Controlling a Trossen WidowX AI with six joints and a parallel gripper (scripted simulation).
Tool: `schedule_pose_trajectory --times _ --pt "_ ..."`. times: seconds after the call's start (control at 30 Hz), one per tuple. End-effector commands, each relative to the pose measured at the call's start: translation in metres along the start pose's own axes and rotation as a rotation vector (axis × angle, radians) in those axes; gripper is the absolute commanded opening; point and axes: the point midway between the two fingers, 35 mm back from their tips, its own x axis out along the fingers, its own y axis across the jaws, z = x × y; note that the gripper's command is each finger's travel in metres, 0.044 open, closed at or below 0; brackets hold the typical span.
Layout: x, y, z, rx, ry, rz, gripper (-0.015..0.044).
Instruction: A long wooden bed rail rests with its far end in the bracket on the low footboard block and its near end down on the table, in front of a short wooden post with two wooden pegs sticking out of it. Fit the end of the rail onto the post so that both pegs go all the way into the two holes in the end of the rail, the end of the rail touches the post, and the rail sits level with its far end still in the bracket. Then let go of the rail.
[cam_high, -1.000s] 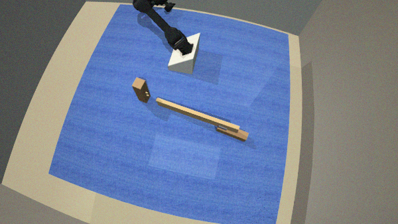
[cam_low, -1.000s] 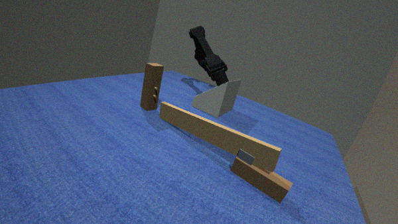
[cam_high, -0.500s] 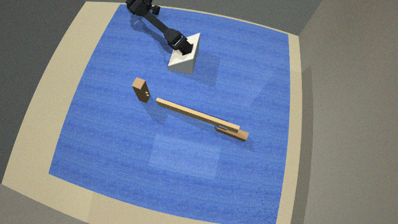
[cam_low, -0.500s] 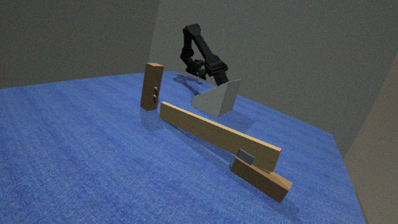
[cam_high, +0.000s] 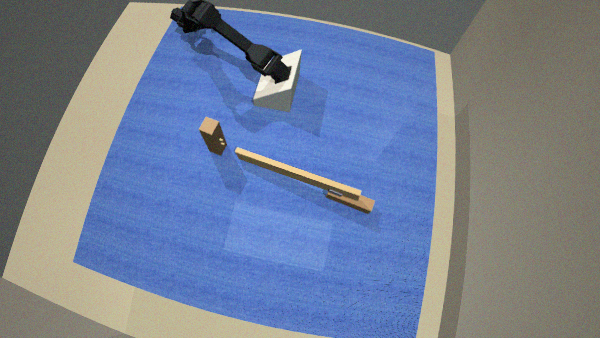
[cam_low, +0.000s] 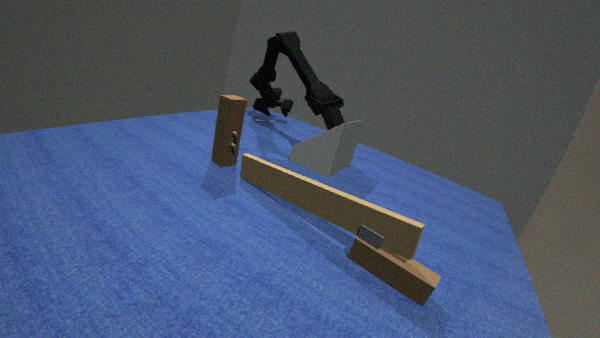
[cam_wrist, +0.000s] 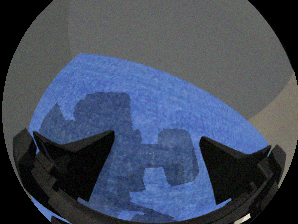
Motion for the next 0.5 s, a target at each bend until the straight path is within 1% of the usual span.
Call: schedule_pose_trajectory --times 0.0,0.47 --pt "-0.019 0.022 -0.009 -0.107 0.008 0.07 0.044" --pt "-0.085 0.083 -0.049 -0.482 0.011 0.293 0.044"
